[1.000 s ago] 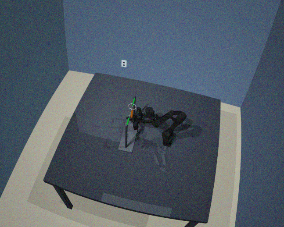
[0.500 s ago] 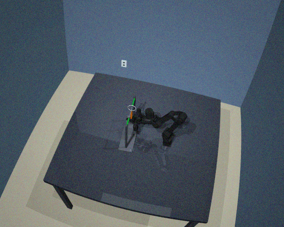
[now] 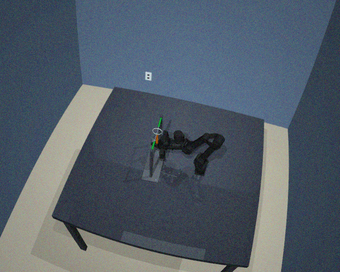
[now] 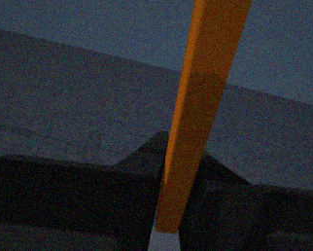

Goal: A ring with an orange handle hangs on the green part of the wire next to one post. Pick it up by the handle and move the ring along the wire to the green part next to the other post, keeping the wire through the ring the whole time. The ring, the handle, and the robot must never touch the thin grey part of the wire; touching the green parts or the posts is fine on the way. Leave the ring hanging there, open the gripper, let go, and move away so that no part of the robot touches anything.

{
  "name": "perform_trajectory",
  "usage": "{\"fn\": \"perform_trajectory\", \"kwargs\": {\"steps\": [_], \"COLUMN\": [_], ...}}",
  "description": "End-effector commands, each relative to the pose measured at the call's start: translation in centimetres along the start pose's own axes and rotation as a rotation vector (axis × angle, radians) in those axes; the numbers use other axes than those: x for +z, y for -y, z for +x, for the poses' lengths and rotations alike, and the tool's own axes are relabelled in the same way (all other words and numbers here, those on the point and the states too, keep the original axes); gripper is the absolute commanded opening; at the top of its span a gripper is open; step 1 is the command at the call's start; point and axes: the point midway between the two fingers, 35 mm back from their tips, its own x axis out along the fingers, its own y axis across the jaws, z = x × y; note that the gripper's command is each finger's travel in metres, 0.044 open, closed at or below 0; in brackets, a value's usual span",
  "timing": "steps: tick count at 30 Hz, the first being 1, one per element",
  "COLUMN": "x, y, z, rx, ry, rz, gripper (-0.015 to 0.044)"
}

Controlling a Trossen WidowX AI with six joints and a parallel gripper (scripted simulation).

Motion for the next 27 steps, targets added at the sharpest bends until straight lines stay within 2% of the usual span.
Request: {"fn": "perform_trajectory", "kwargs": {"steps": [1, 15, 27], "x": [-0.2, -0.2, -0.2], "y": [-0.4, -2.3, -4.2], "z": [0.0, -0.1, -1.7], "rx": [0.0, -0.007, -0.01], "ry": [-0.006, -0.013, -0.142], "rz": [-0.003, 0.054, 0.133], "gripper": [-0.015, -0.015, -0.015]}}
